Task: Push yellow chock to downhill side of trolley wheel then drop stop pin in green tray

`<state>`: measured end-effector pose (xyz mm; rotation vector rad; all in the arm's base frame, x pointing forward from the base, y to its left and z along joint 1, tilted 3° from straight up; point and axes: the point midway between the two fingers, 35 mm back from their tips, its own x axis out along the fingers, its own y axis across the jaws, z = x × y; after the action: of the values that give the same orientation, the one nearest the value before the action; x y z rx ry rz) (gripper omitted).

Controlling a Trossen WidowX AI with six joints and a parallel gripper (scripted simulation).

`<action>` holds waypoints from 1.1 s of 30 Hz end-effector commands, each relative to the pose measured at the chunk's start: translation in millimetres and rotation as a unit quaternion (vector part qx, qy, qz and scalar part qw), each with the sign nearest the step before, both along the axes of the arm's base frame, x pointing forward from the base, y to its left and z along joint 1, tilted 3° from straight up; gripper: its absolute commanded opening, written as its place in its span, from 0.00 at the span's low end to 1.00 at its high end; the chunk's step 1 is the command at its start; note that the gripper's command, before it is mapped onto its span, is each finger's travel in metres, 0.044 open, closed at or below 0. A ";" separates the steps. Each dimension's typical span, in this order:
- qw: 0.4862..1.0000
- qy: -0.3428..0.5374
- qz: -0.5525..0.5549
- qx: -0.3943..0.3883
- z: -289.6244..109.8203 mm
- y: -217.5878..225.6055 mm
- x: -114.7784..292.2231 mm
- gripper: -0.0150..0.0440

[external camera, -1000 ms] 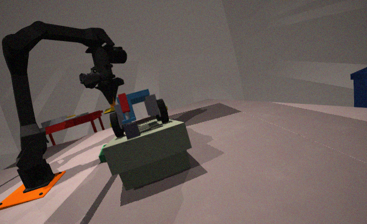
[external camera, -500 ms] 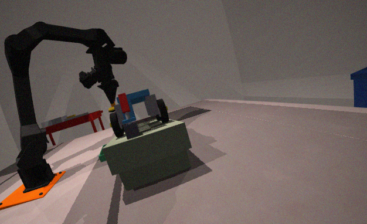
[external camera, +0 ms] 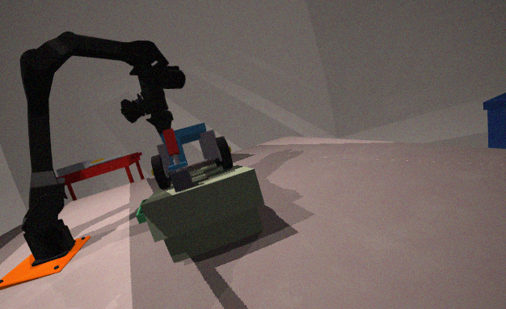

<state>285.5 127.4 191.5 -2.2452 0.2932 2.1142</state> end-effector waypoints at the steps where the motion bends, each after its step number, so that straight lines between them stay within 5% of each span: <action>1: 1.000 0.001 0.001 -0.003 -8.9 -1.6 0.4 0.25; 19: 1.000 0.001 0.001 -0.003 -58.7 -7.7 3.6 0.25; 33: 1.000 0.001 0.001 -0.003 -58.0 -16.6 1.1 0.25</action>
<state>287.0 114.7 133.3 -2.2443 0.2934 2.1210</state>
